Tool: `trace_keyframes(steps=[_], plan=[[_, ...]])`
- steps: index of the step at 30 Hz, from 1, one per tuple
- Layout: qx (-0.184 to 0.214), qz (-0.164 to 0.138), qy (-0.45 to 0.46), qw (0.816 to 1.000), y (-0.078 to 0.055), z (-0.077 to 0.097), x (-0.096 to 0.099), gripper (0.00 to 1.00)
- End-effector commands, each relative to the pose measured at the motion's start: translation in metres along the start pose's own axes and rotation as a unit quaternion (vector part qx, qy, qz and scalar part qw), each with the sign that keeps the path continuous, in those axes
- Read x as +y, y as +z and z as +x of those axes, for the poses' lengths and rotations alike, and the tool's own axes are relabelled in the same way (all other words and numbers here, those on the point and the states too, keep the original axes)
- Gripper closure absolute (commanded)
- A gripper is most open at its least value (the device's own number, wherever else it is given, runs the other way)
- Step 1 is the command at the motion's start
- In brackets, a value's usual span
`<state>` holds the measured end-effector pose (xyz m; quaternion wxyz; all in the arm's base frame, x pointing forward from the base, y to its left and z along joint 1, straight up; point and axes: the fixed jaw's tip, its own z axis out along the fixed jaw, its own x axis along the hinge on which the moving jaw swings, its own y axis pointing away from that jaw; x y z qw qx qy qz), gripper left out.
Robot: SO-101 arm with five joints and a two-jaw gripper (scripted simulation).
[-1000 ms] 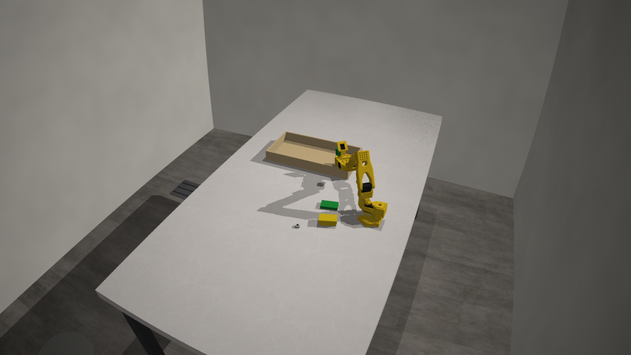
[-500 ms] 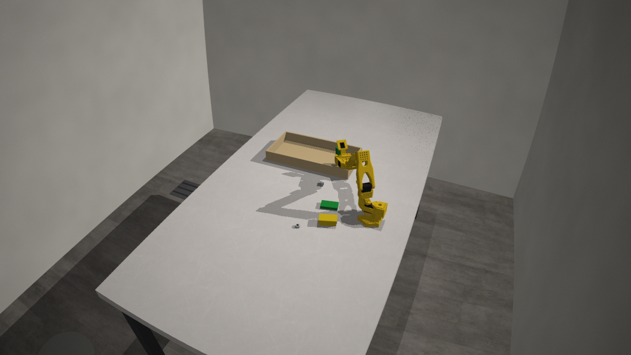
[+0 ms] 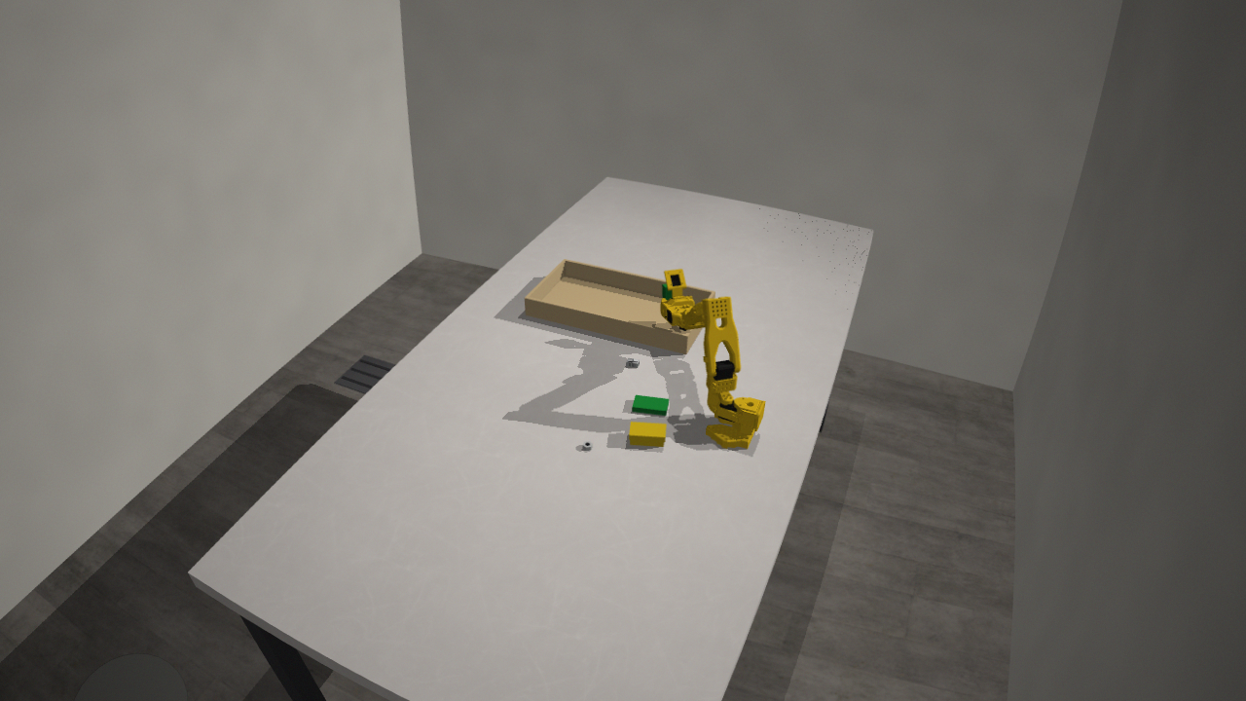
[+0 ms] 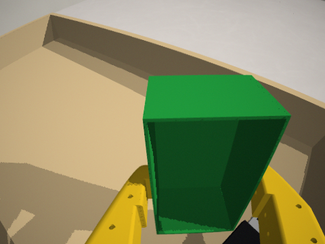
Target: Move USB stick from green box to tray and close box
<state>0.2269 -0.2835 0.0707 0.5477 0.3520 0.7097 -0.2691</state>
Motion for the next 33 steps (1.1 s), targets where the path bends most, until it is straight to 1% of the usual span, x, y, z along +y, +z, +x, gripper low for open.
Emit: trace_keyframes(steps=[1, 6, 8, 23, 25, 33], plan=[[-0.042, 0.001, 0.008, 0.999, -0.001, -0.033, -0.001, 0.8], [-0.042, 0.0, 0.009, 0.999, -0.001, -0.04, -0.001, 0.8], [-0.042, 0.0, 0.009, 0.999, -0.001, -0.04, -0.001, 0.8], [-0.042, -0.002, 0.013, 0.999, -0.005, -0.065, 0.001, 0.8], [-0.042, -0.002, 0.013, 0.999, -0.005, -0.065, 0.001, 0.8], [-0.042, -0.003, 0.015, 0.999, -0.009, -0.078, 0.002, 0.8]])
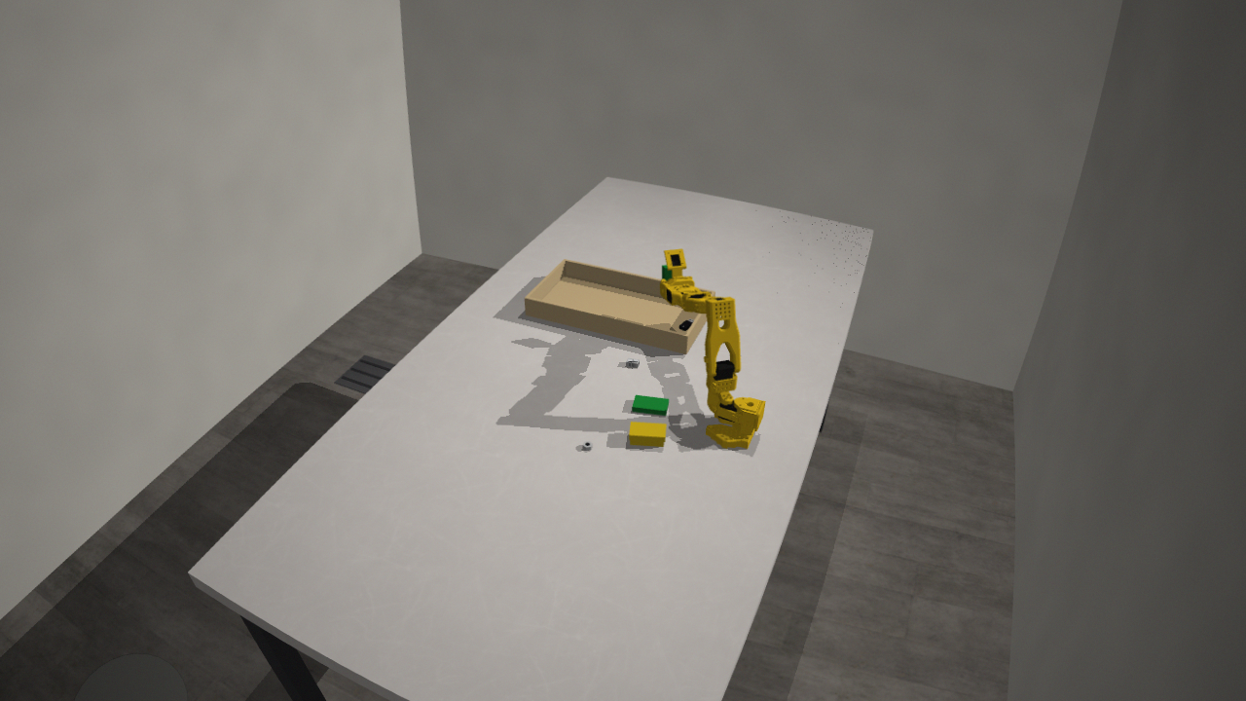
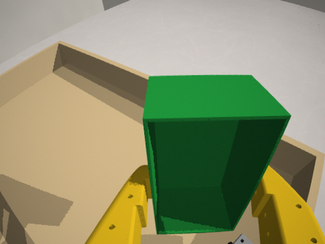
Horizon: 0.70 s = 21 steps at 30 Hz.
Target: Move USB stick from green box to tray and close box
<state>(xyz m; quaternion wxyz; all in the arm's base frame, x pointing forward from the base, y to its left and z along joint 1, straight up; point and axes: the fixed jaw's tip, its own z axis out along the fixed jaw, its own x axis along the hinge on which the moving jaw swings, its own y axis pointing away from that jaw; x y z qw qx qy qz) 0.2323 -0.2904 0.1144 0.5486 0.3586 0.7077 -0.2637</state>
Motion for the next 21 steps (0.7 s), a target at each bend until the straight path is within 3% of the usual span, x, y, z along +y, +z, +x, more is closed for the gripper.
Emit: trace_keyframes(steps=[1, 21], plan=[[-0.044, -0.003, 0.007, 0.999, -0.007, -0.035, 0.002, 0.8], [-0.044, -0.005, 0.011, 0.999, -0.018, -0.061, 0.004, 0.8]])
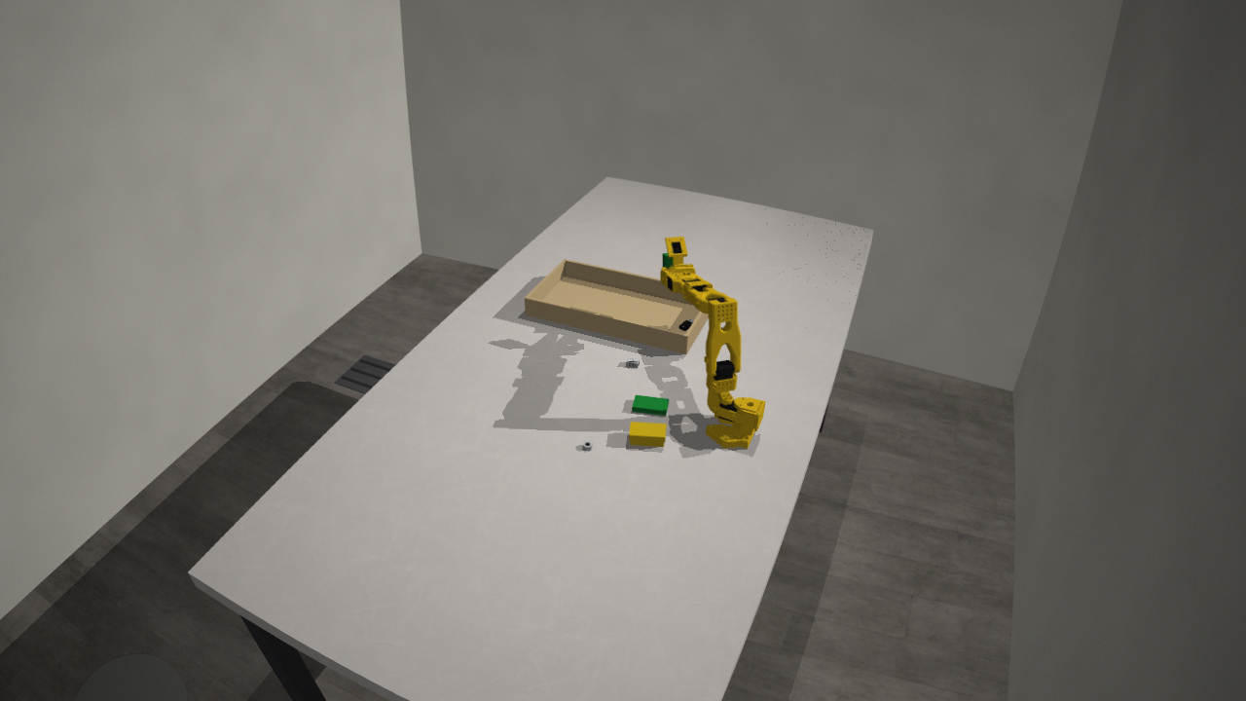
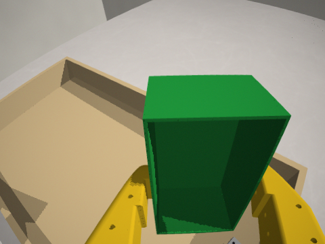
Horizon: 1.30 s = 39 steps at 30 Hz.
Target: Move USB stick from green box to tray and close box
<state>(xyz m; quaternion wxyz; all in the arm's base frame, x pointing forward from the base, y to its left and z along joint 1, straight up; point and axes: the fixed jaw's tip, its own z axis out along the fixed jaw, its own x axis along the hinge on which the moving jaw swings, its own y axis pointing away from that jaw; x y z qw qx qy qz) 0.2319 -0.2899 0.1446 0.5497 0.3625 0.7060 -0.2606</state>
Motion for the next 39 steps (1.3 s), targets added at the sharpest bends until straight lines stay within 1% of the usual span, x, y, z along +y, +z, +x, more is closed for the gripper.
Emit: trace_keyframes(steps=[1, 20, 39], plan=[[-0.044, -0.006, 0.006, 0.999, -0.01, -0.034, 0.004, 0.8], [-0.044, -0.007, 0.009, 0.999, -0.019, -0.049, 0.005, 0.8], [-0.044, -0.008, 0.01, 0.999, -0.023, -0.055, 0.006, 0.8]])
